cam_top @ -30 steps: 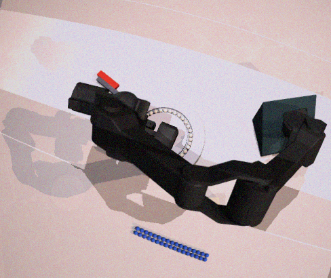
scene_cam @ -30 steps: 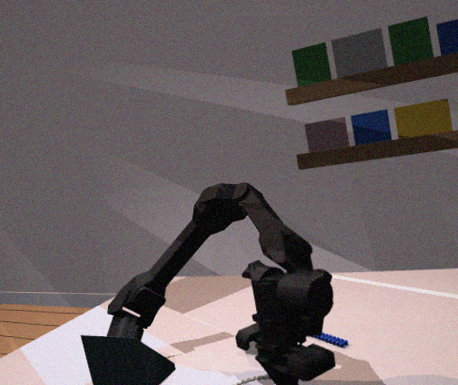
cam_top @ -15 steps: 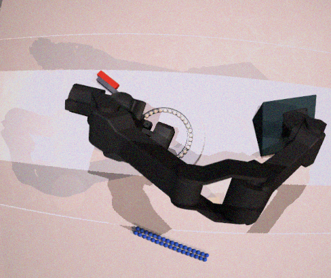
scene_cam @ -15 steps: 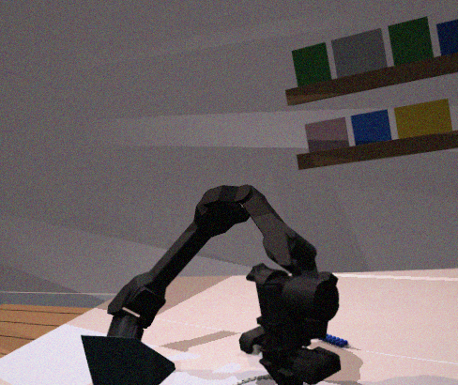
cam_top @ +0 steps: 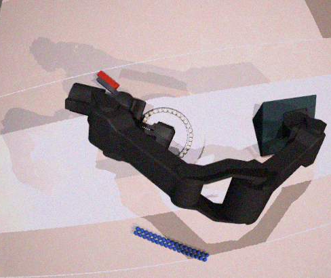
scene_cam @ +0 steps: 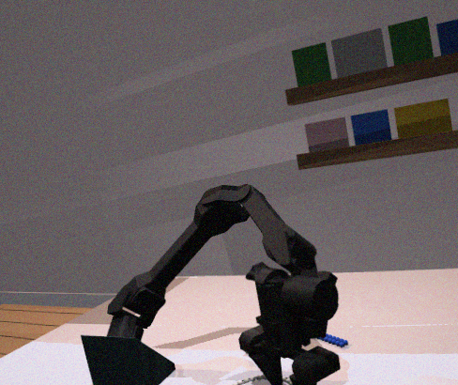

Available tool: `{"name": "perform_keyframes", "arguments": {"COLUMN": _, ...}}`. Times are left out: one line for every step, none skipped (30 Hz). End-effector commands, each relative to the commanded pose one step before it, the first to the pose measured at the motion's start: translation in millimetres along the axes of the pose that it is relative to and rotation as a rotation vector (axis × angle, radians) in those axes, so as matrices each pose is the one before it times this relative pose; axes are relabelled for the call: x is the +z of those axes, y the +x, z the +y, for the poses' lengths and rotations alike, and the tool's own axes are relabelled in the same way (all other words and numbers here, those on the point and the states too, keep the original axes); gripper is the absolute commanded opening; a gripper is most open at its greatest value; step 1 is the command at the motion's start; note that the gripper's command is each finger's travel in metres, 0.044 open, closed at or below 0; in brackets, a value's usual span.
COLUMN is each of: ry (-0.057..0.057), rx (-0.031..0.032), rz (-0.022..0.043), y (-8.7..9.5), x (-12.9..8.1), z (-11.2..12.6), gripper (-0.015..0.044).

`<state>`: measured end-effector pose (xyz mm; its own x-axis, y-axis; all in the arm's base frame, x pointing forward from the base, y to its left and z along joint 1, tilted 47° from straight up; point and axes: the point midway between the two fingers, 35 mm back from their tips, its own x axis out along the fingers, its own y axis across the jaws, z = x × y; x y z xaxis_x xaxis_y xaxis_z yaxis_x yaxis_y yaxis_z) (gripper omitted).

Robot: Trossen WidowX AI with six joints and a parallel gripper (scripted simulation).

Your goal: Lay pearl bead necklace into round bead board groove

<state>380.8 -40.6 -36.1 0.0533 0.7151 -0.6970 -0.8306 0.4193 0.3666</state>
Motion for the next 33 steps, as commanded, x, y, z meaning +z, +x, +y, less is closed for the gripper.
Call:
{"name": "perform_keyframes", "arguments": {"ry": 0.0001, "rx": -0.00019, "rz": -0.00046, "y": -0.36, "x": -0.01, "z": 0.00, "gripper": 0.0440}}
{"name": "perform_keyframes", "arguments": {"ry": 0.0003, "rx": -0.00057, "rz": -0.00139, "y": -1.08, "x": -0.02, "z": 0.00, "gripper": 0.0440}}
{"name": "perform_keyframes", "arguments": {"ry": 0.0004, "rx": -0.00086, "rz": -0.00208, "y": -1.63, "x": -0.02, "z": 0.00, "gripper": 0.0440}}
{"name": "perform_keyframes", "arguments": {"ry": 0.0003, "rx": -0.00057, "rz": -0.00139, "y": -1.08, "x": -0.02, "z": 0.00, "gripper": 0.0440}}
{"name": "perform_keyframes", "arguments": {"ry": 0.0001, "rx": -0.00019, "rz": -0.00046, "y": -0.36, "x": 0.00, "z": 0.00, "gripper": 0.0440}}
{"name": "perform_keyframes", "arguments": {"ry": 0.0000, "rx": 0.00000, "rz": 0.00000, "y": 0.00, "x": 0.00, "z": 0.00, "gripper": 0.0440}}
{"name": "perform_keyframes", "arguments": {"ry": 0.0000, "rx": 0.00000, "rz": 0.00000, "y": 0.00, "x": 0.00, "z": 0.00, "gripper": 0.0440}}
{"name": "perform_keyframes", "arguments": {"ry": 0.0000, "rx": 0.00000, "rz": 0.00000, "y": 0.00, "x": 0.00, "z": 0.00, "gripper": 0.0440}}
{"name": "perform_keyframes", "arguments": {"ry": 0.0000, "rx": 0.00000, "rz": 0.00000, "y": 0.00, "x": 0.00, "z": 0.00, "gripper": 0.0440}}
{"name": "perform_keyframes", "arguments": {"ry": 0.0000, "rx": 0.00000, "rz": 0.00000, "y": 0.00, "x": 0.00, "z": 0.00, "gripper": 0.0440}}
{"name": "perform_keyframes", "arguments": {"ry": 0.0000, "rx": 0.00000, "rz": 0.00000, "y": 0.00, "x": 0.00, "z": 0.00, "gripper": 0.0440}}
{"name": "perform_keyframes", "arguments": {"ry": 0.0000, "rx": 0.00000, "rz": 0.00000, "y": 0.00, "x": 0.00, "z": 0.00, "gripper": 0.0440}}
{"name": "perform_keyframes", "arguments": {"ry": 0.0000, "rx": 0.00000, "rz": 0.00000, "y": 0.00, "x": 0.00, "z": 0.00, "gripper": 0.0440}}
{"name": "perform_keyframes", "arguments": {"ry": 0.0000, "rx": 0.00000, "rz": 0.00000, "y": 0.00, "x": 0.00, "z": 0.00, "gripper": 0.0440}}
{"name": "perform_keyframes", "arguments": {"ry": 0.0000, "rx": 0.00000, "rz": 0.00000, "y": 0.00, "x": 0.00, "z": 0.00, "gripper": 0.0440}}
{"name": "perform_keyframes", "arguments": {"ry": 0.0000, "rx": 0.00000, "rz": 0.00000, "y": 0.00, "x": 0.00, "z": 0.00, "gripper": 0.0440}}
{"name": "perform_keyframes", "arguments": {"ry": 0.0000, "rx": 0.00000, "rz": 0.00000, "y": 0.00, "x": 0.00, "z": 0.00, "gripper": 0.0440}}
{"name": "perform_keyframes", "arguments": {"ry": 0.0000, "rx": 0.00000, "rz": 0.00000, "y": 0.00, "x": 0.00, "z": 0.00, "gripper": 0.0440}}
{"name": "perform_keyframes", "arguments": {"ry": 0.0000, "rx": 0.00000, "rz": 0.00000, "y": 0.00, "x": 0.00, "z": 0.00, "gripper": 0.0440}}
{"name": "perform_keyframes", "arguments": {"ry": 0.0000, "rx": 0.00000, "rz": 0.00000, "y": 0.00, "x": 0.00, "z": 0.00, "gripper": 0.0440}}
{"name": "perform_keyframes", "arguments": {"ry": 0.0000, "rx": 0.00000, "rz": 0.00000, "y": 0.00, "x": 0.00, "z": 0.00, "gripper": 0.0440}}
{"name": "perform_keyframes", "arguments": {"ry": 0.0000, "rx": 0.00000, "rz": 0.00000, "y": 0.00, "x": 0.00, "z": 0.00, "gripper": 0.0440}}
{"name": "perform_keyframes", "arguments": {"ry": 0.0000, "rx": 0.00000, "rz": 0.00000, "y": 0.00, "x": 0.00, "z": 0.00, "gripper": 0.0440}}
{"name": "perform_keyframes", "arguments": {"ry": 0.0000, "rx": 0.00000, "rz": 0.00000, "y": 0.00, "x": 0.00, "z": 0.00, "gripper": 0.0440}}
{"name": "perform_keyframes", "arguments": {"ry": 0.0000, "rx": 0.00000, "rz": 0.00000, "y": 0.00, "x": 0.00, "z": 0.00, "gripper": 0.0440}}
{"name": "perform_keyframes", "arguments": {"ry": 0.0016, "rx": -0.00010, "rz": 0.00013, "y": -1.01, "x": -0.41, "z": -0.16, "gripper": 0.0414}}
{"name": "perform_keyframes", "arguments": {"ry": 0.0049, "rx": -0.00027, "rz": 0.00036, "y": -3.02, "x": -1.24, "z": -0.46, "gripper": 0.0387}}
{"name": "perform_keyframes", "arguments": {"ry": 0.0081, "rx": -0.00035, "rz": 0.00051, "y": -5.05, "x": -2.08, "z": -0.70, "gripper": 0.0361}}
{"name": "perform_keyframes", "arguments": {"ry": 0.0106, "rx": -0.00029, "rz": 0.00050, "y": -6.69, "x": -2.77, "z": -0.80, "gripper": 0.0335}}
{"name": "perform_keyframes", "arguments": {"ry": 0.0106, "rx": -0.00009, "rz": 0.00031, "y": -6.71, "x": -2.80, "z": -0.65, "gripper": 0.0309}}
{"name": "perform_keyframes", "arguments": {"ry": 0.0080, "rx": 0.00006, "rz": 0.00010, "y": -5.09, "x": -2.13, "z": -0.40, "gripper": 0.0282}}
{"name": "perform_keyframes", "arguments": {"ry": 0.0048, "rx": 0.00009, "rz": 0.00001, "y": -3.06, "x": -1.28, "z": -0.20, "gripper": 0.0256}}
{"name": "perform_keyframes", "arguments": {"ry": 0.0016, "rx": 0.00004, "rz": -0.00001, "y": -1.02, "x": -0.43, "z": -0.06, "gripper": 0.0230}}
